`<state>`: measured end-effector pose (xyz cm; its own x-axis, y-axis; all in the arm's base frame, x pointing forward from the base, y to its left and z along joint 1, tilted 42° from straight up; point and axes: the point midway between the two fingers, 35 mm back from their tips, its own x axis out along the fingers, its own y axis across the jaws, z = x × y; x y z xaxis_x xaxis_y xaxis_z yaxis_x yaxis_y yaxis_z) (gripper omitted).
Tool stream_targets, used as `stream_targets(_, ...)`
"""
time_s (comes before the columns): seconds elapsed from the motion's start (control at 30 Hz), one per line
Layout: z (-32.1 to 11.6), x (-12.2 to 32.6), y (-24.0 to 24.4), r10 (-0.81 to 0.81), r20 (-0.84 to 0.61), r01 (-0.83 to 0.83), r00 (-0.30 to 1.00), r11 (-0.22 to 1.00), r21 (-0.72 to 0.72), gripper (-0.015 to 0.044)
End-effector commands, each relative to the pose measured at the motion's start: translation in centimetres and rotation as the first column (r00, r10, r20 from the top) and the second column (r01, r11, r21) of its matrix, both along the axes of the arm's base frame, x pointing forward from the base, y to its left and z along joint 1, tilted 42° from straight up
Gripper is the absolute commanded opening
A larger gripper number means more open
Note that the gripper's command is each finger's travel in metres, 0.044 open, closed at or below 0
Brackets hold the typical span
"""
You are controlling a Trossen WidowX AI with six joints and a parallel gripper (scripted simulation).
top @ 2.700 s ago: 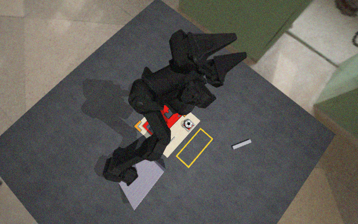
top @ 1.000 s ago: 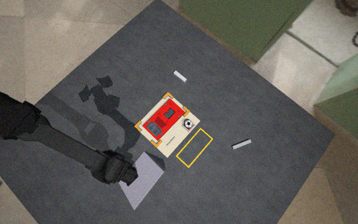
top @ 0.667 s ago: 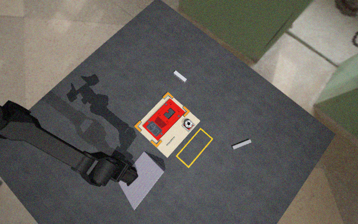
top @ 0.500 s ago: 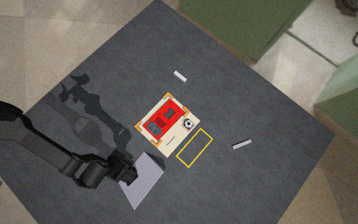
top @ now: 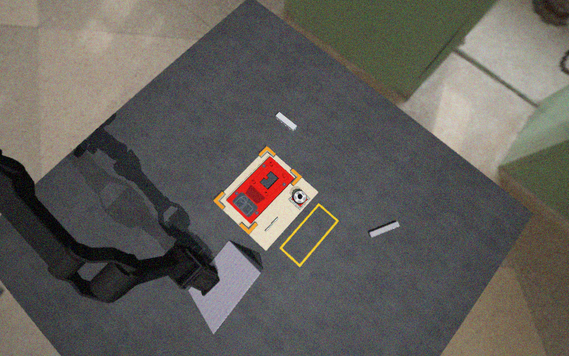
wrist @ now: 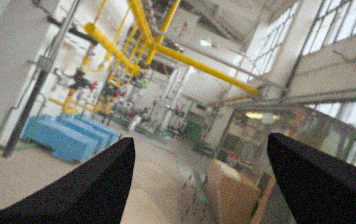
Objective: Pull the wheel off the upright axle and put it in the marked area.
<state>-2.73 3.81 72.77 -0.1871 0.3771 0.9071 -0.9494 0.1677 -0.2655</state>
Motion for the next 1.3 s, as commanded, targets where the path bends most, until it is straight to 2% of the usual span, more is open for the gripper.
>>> stream_targets(0.0, -0.8, 0.2, 4.2, -0.023, -0.003, 0.023, 1.0, 0.994, -0.108, 0.03)
stream_targets(0.27, -3.5, 2.7, 13.3, -0.097, -0.038, 0.077, 0.995, 0.932, -0.355, 0.03)
stream_targets(0.37, -4.7, 4.1, 14.6, -0.124, -0.091, 0.077, 0.988, 0.911, -0.405, 0.03)
stream_targets(0.6, -8.5, 8.7, 20.8, -0.204, -0.174, 0.063, 0.963, 0.803, -0.593, 0.03)
stream_targets(0.8, -11.0, 13.0, 23.2, -0.321, -0.189, 0.117, 0.928, 0.733, -0.671, 0.03)
stream_targets(1.27, -19.6, 23.8, 26.7, -0.513, -0.333, -0.009, 0.791, 0.534, -0.846, 0.03)
